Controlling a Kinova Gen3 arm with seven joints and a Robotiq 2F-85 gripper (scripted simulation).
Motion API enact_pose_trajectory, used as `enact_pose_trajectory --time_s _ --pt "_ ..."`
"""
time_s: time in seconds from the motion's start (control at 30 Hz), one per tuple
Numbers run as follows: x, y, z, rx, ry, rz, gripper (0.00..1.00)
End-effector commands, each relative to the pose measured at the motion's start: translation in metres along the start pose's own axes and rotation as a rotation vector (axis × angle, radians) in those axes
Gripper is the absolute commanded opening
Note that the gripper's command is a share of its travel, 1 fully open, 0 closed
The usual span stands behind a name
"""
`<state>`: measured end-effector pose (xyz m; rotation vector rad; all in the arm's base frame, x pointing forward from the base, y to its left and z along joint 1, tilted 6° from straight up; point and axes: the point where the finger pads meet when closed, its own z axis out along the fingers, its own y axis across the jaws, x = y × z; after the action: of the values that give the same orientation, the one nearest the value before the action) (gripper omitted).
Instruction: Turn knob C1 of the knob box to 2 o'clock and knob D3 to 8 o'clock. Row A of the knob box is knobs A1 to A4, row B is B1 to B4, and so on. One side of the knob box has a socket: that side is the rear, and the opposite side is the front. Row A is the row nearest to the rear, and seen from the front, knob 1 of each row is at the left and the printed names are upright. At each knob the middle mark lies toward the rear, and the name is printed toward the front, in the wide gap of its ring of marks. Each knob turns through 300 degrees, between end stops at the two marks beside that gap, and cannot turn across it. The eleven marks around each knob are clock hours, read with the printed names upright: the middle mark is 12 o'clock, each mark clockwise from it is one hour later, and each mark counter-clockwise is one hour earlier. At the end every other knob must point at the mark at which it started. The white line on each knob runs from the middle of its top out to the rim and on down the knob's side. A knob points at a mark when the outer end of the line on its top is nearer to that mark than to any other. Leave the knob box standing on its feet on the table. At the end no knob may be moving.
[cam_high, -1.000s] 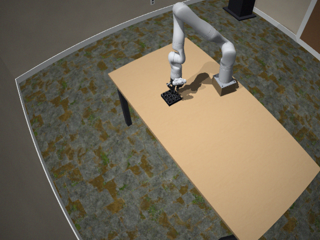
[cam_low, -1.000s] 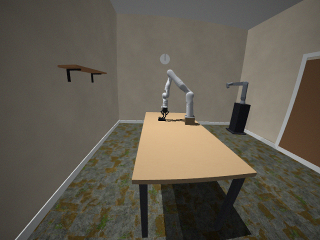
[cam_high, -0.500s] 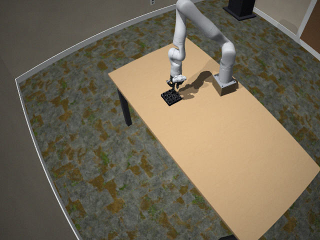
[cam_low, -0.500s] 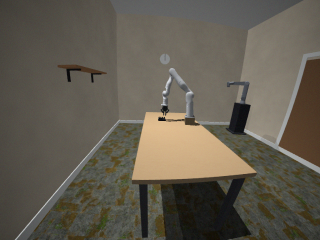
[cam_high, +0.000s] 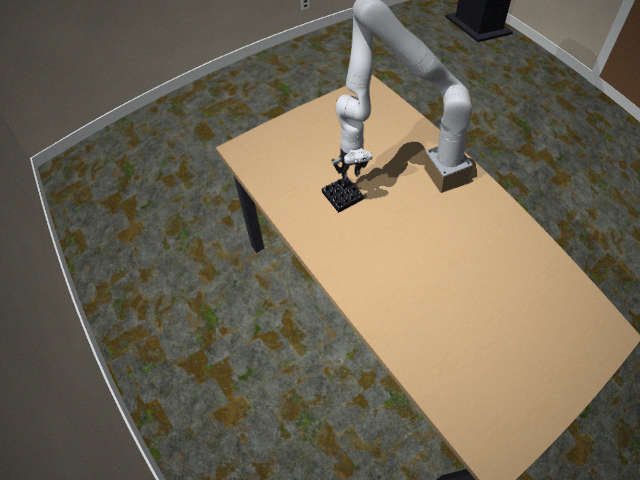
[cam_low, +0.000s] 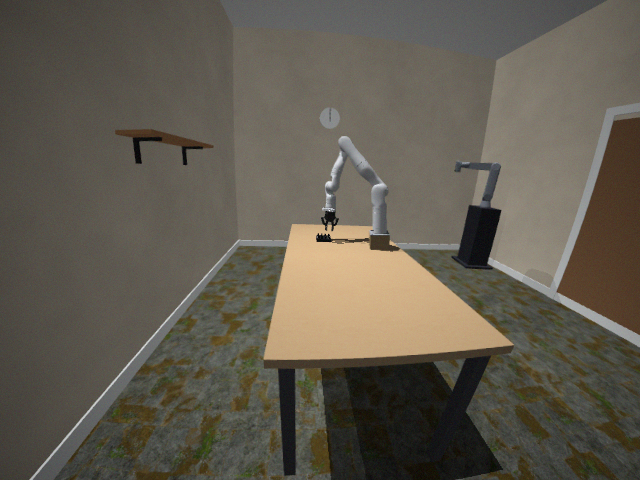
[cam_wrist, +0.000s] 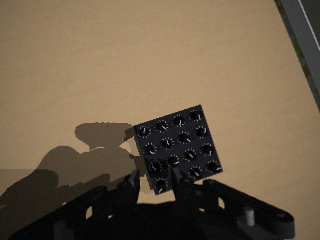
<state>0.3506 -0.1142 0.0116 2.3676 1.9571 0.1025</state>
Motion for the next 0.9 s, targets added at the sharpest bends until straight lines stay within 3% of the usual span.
enact_pose_trajectory --time_s 0.0,0.3,0.87 --pt "0.0 0.001 -0.002 -0.002 0.0 0.001 1.0" --pt "0.0 0.001 -0.016 -0.002 0.0 0.001 1.0" --pt "0.0 0.001 -0.081 -0.002 -0.001 0.001 1.0"
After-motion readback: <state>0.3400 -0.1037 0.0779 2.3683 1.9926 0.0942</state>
